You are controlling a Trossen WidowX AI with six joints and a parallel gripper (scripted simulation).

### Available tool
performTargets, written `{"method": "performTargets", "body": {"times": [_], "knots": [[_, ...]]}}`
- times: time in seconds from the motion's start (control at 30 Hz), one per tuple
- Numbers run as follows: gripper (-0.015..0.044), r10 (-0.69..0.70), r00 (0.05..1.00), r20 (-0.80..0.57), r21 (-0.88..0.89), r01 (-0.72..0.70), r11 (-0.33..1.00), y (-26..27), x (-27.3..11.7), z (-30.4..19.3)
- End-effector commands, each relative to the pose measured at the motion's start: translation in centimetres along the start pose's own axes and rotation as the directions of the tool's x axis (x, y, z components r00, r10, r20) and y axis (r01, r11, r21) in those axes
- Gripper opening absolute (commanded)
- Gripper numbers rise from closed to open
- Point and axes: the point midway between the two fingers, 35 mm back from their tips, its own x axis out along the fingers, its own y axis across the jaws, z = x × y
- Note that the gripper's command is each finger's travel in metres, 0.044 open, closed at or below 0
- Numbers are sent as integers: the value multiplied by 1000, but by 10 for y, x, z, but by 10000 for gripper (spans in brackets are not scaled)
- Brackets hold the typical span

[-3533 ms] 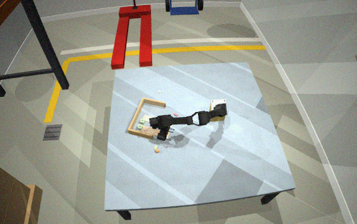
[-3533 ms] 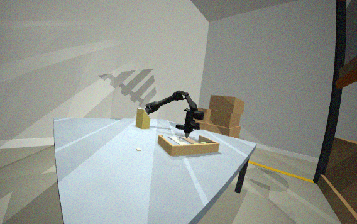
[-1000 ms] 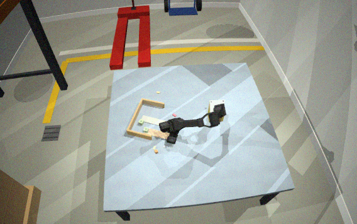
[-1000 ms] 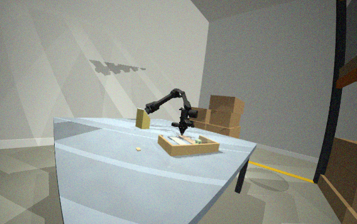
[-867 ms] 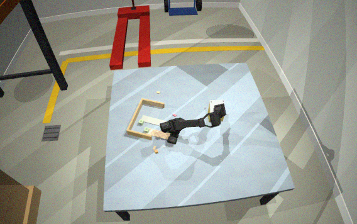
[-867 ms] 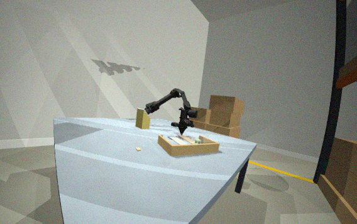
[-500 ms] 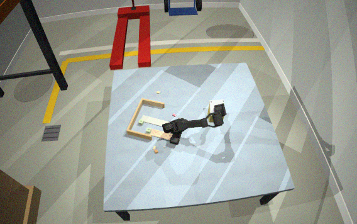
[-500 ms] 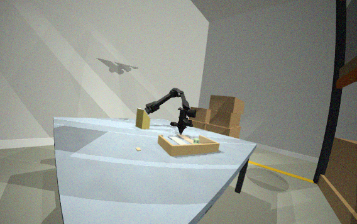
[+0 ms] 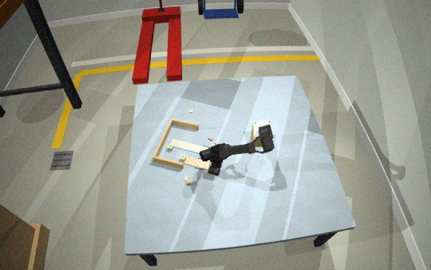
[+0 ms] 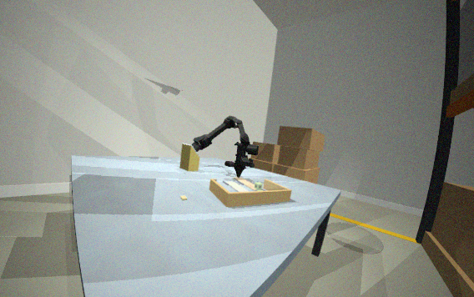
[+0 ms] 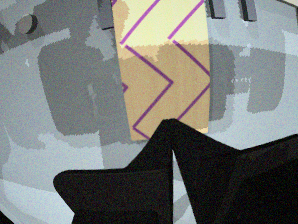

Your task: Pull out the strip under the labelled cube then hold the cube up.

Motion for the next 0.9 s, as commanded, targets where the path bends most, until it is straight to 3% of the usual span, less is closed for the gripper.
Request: {"method": "performTargets", "body": {"times": [0.0, 0.87], "knots": [[0, -9, 999, -32, 7, 9, 1000, -3, 7, -16], [0, -9, 999, -34, 9, 9, 1000, -3, 6, -53]]}}
